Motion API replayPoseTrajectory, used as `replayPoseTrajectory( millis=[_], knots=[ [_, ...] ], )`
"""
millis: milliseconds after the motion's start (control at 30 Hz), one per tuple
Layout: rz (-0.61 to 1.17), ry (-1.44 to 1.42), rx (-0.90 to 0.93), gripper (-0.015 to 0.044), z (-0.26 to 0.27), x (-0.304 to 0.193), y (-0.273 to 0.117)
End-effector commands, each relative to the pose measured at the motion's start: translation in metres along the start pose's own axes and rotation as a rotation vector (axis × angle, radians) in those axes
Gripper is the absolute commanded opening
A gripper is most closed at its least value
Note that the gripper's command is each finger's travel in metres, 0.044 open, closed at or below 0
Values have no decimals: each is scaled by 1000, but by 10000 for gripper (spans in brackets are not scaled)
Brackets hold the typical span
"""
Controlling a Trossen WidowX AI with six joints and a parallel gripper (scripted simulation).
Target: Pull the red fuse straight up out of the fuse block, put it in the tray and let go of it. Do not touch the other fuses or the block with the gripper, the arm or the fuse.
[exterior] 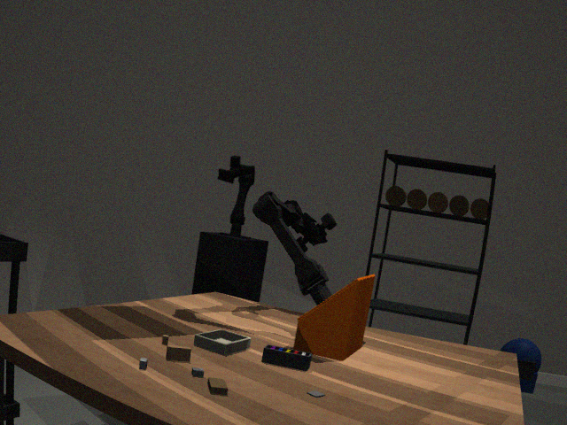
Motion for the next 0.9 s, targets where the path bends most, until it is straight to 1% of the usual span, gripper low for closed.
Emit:
replayPoseTrajectory(
  millis=[0,67,167,333,500,667,867],
  knots=[
    [-1,-2,1,26,0,0,-1],
    [-6,-17,11,74,2,3,-5],
    [-23,-65,45,74,7,13,-19],
    [-47,-111,189,74,69,13,-31],
    [-69,-157,347,74,134,8,-55],
    [-88,-202,506,74,193,-1,-89],
    [-104,-254,700,74,255,-20,-142]
  ],
)
Point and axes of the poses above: the point midway between the two fingers, 35 mm back from their tips, its own y axis out along the fingers, its own z axis across the jaws, x = y × z, the point moved 7 cm from there along -y, back along the fingers, and after that the axes turned 1 degree about y, right-handed, at the moved point
